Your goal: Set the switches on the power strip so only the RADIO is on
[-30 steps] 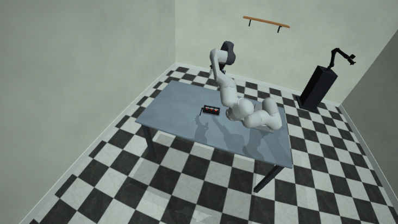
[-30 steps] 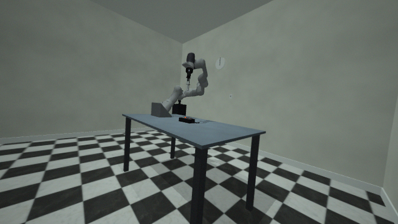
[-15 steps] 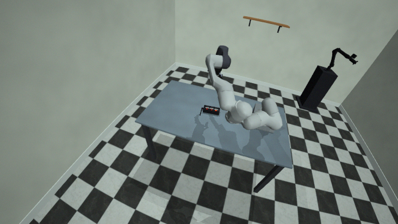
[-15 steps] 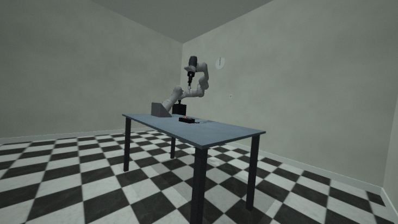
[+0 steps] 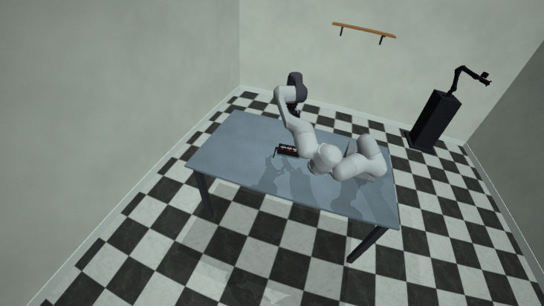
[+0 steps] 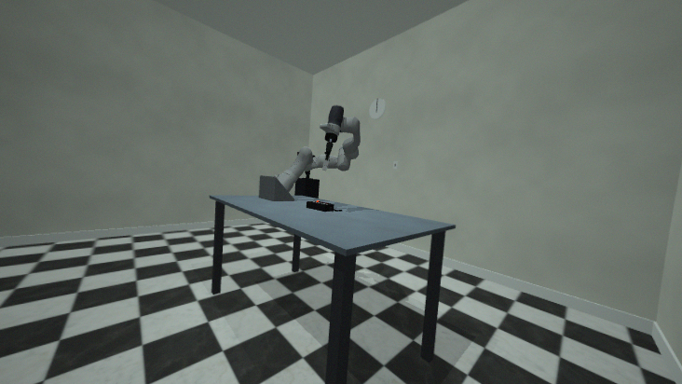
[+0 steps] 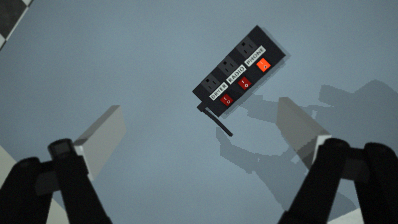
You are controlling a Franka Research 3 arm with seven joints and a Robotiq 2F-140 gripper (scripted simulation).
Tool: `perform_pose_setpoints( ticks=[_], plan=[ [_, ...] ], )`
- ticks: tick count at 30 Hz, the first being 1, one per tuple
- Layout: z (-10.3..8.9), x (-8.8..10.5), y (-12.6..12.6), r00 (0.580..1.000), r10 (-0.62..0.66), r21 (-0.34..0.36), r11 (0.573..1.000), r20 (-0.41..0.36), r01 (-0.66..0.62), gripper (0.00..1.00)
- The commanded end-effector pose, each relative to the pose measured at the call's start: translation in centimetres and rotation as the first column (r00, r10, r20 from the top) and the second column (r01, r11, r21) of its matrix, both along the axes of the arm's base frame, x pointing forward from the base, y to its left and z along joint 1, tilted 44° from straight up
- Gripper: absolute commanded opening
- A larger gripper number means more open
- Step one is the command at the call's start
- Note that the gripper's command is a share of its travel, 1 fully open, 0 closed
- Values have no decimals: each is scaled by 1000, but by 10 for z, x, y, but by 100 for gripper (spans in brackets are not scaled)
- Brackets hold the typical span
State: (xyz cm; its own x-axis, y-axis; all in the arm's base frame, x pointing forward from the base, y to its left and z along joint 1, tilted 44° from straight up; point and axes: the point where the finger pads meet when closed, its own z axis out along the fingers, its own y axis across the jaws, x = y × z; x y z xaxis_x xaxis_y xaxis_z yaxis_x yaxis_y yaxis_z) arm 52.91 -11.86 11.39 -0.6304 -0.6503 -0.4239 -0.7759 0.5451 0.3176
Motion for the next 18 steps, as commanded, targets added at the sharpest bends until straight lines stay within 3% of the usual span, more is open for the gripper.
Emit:
perform_pose_setpoints(
  ticks=[1,4,5,12,13,18],
  plan=[
    [-4,1,4,1000,-6,-3,1000,-13,6,100],
    [-4,1,4,1000,-6,-3,1000,-13,6,100],
    [-20,0,29,998,34,-4,999,-48,-34,100],
    [-20,0,29,998,34,-4,999,-48,-34,100],
    [-34,-3,51,995,68,-6,998,-79,-69,100],
    [-34,-3,51,995,68,-6,998,-79,-69,100]
  ],
)
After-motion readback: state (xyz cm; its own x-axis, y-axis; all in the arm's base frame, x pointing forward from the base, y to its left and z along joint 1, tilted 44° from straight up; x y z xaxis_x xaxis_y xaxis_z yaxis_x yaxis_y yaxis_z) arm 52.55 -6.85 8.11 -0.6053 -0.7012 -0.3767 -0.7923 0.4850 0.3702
